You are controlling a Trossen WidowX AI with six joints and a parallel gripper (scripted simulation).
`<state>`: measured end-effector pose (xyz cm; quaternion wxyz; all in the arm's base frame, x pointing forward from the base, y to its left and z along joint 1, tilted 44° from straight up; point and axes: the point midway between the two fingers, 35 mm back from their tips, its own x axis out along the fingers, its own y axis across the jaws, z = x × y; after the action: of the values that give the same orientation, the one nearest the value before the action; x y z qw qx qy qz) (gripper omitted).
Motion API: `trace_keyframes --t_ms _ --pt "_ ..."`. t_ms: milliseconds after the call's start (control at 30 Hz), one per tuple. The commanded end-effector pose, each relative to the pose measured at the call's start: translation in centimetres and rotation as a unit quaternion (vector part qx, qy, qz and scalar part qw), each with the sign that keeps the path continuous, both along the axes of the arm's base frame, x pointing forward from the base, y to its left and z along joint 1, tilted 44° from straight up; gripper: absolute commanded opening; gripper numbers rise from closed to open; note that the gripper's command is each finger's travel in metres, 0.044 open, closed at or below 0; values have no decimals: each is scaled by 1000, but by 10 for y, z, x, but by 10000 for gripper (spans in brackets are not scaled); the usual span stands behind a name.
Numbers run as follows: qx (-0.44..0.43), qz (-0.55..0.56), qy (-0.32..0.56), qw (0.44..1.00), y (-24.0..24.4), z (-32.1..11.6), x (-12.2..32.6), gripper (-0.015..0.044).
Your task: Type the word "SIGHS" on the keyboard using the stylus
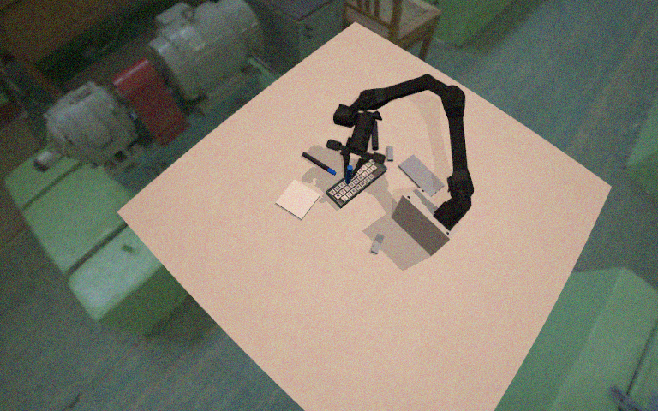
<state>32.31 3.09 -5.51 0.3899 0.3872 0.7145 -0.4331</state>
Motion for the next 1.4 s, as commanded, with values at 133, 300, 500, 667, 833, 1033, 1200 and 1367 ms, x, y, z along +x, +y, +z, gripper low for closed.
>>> trace_keyframes --t_ms 133,300,500,667,833,1033,1200,1367 --pt "-1 3 -1 1000 -1 -1 0 81" --pt "-1 3 -1 1000 -1 -1 -1 81" --pt "-1 3 -1 1000 -4 -3 -1 81" --pt "-1 3 -1 1000 -6 -5 -1 81" --pt "-1 3 -1 1000 -7 -7 -1 81" --pt "-1 3 -1 1000 -8 -8 -1 81" --pt "-1 3 -1 1000 -10 -9 -1 81" --pt "-1 3 -1 1000 -11 -11 -1 81"
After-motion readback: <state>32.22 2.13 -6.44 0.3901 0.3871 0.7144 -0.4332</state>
